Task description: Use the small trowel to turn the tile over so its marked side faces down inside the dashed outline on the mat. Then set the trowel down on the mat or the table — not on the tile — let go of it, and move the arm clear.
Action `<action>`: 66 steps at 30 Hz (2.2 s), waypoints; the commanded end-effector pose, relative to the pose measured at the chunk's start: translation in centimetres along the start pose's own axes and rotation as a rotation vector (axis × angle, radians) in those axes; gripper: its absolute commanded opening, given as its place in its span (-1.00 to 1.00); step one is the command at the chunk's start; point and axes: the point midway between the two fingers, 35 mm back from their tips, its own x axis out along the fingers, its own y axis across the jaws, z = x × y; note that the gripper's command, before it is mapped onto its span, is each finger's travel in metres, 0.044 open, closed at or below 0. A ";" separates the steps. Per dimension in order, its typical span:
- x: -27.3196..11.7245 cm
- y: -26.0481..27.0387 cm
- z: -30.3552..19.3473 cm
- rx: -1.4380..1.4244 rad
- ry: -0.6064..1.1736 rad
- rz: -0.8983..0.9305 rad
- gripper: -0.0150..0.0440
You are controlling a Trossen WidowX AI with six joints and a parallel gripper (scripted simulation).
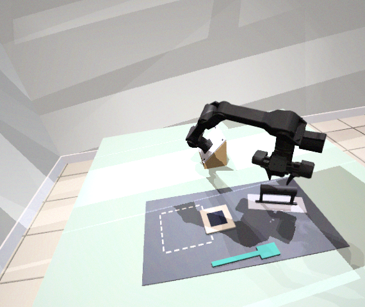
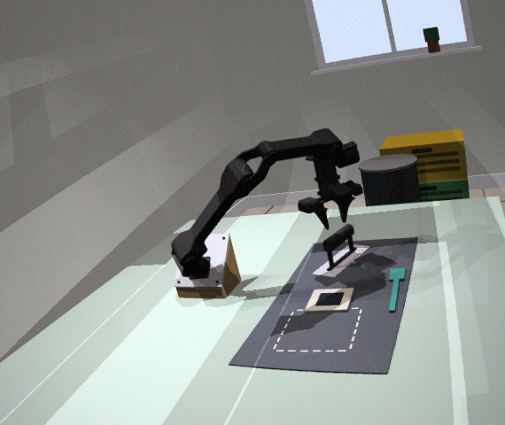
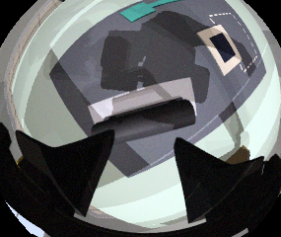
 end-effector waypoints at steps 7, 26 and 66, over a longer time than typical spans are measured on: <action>0.0 0.1 -0.1 0.325 0.005 -0.003 0.42; 0.1 0.2 -0.1 0.982 0.005 -0.005 0.42; 4.5 0.3 -0.1 1.172 0.003 -0.005 0.42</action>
